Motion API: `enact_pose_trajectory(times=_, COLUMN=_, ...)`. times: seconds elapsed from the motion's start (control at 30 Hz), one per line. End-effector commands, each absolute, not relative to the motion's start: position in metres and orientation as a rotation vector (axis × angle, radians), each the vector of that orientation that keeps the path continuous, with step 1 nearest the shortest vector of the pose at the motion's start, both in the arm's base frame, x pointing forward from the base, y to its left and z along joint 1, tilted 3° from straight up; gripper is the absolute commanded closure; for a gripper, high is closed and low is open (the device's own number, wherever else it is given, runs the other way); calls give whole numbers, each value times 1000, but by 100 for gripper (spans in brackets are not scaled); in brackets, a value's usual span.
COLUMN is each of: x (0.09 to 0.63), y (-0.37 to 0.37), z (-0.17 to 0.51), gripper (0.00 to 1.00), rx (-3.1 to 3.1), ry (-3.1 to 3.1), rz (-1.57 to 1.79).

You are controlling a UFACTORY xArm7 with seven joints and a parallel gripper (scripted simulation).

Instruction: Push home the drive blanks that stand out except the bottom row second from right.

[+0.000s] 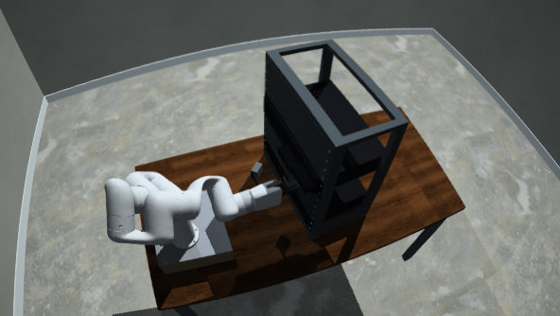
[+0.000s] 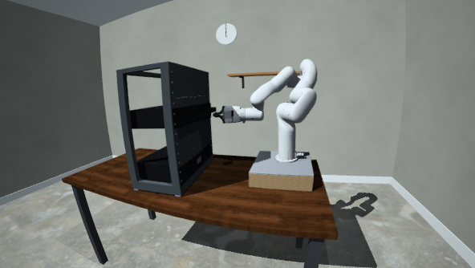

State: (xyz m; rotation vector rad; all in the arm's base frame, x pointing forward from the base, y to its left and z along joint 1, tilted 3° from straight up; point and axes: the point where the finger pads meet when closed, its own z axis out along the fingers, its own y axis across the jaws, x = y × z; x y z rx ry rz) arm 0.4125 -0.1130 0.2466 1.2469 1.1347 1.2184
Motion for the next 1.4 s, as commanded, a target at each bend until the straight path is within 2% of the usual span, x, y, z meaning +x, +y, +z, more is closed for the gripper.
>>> enact_pose_trajectory(times=0.0, x=383, y=-113, z=249, gripper=100, rx=1249, ry=1136, rz=1219)
enact_pose_trajectory(times=0.23, x=356, y=-111, z=248, gripper=100, rx=1249, ry=1136, rz=1219)
enact_pose_trajectory(times=0.87, x=346, y=-112, z=277, gripper=100, rx=1249, ry=1136, rz=1219)
enact_pose_trajectory(times=1.37, x=399, y=-115, z=278, gripper=100, rx=1249, ry=1136, rz=1219)
